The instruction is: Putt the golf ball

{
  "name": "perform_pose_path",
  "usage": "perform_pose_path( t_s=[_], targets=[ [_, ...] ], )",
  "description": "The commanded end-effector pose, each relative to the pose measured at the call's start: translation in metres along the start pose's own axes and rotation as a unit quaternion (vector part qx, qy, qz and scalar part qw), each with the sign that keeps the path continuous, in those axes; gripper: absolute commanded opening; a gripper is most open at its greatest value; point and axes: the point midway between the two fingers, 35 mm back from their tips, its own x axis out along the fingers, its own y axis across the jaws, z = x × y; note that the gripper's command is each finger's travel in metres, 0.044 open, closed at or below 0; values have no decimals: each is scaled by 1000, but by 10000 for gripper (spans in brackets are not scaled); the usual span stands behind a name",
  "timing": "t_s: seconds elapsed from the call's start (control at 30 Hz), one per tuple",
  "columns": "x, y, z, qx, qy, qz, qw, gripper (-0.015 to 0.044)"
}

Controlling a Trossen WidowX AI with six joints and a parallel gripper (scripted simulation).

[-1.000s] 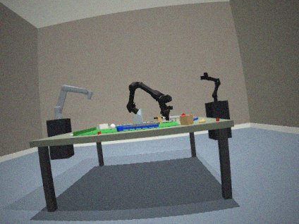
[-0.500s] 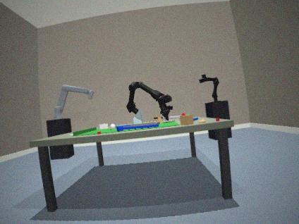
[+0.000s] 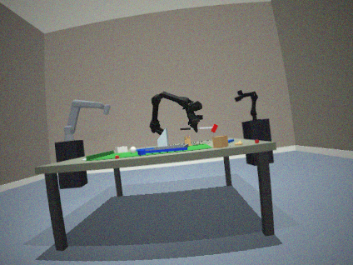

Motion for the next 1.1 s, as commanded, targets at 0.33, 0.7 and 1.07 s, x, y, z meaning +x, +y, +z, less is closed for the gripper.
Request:
perform_pose_path(
  t_s=[0.33,0.7,1.07],
  targets=[
    [-39,-32,-40,99,-11,-16,995,0],
    [-71,-66,-116,245,-14,-30,969,0],
    [-93,-82,-202,387,-9,-43,921,0]
  ],
)
